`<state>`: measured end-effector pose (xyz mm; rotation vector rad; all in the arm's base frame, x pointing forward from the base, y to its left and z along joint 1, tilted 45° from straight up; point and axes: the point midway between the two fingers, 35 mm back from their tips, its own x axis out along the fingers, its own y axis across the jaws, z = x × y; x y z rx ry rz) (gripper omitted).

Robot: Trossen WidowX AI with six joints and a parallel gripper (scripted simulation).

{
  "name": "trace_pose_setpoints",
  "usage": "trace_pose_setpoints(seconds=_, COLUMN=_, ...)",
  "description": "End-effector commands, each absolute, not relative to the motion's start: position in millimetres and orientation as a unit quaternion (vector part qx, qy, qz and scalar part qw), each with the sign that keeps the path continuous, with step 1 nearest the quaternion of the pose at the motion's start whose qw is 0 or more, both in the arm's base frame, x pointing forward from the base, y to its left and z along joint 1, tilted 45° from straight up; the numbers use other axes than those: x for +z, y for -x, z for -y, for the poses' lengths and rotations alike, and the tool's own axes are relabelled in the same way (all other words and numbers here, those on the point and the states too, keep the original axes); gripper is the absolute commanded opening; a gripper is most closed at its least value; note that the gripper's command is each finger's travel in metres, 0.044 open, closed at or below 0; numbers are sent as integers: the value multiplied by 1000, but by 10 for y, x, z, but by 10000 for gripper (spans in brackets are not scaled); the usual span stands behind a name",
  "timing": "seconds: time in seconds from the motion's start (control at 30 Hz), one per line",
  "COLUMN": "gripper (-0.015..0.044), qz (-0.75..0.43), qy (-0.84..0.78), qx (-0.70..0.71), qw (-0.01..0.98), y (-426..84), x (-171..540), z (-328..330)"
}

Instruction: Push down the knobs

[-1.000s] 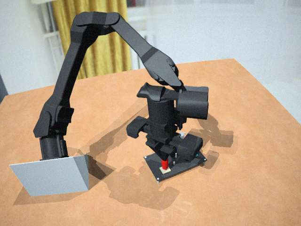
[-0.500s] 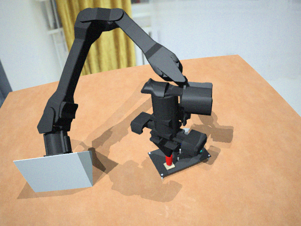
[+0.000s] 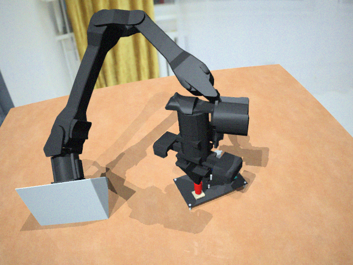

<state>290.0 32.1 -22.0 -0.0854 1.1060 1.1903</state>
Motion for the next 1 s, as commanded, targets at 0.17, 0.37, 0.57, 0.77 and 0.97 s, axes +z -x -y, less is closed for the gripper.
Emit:
trace_pose_setpoints(seconds=0.17, gripper=0, qz=-492, qy=41, qx=539, qw=682, y=-2907, x=-279, z=-406)
trace_pose_setpoints(seconds=0.37, gripper=0, qz=-492, qy=41, qx=539, qw=682, y=-2907, x=-279, z=-406)
trace_pose_setpoints(seconds=0.57, gripper=0, qz=-492, qy=41, qx=539, qw=682, y=-2910, x=-266, z=-393)
trace_pose_setpoints(seconds=0.77, gripper=0, qz=-492, qy=41, qx=539, qw=682, y=-2918, x=-204, z=-330)
trace_pose_setpoints(seconds=0.97, gripper=0, qz=-492, qy=41, qx=539, qw=682, y=-2924, x=-137, z=-263)
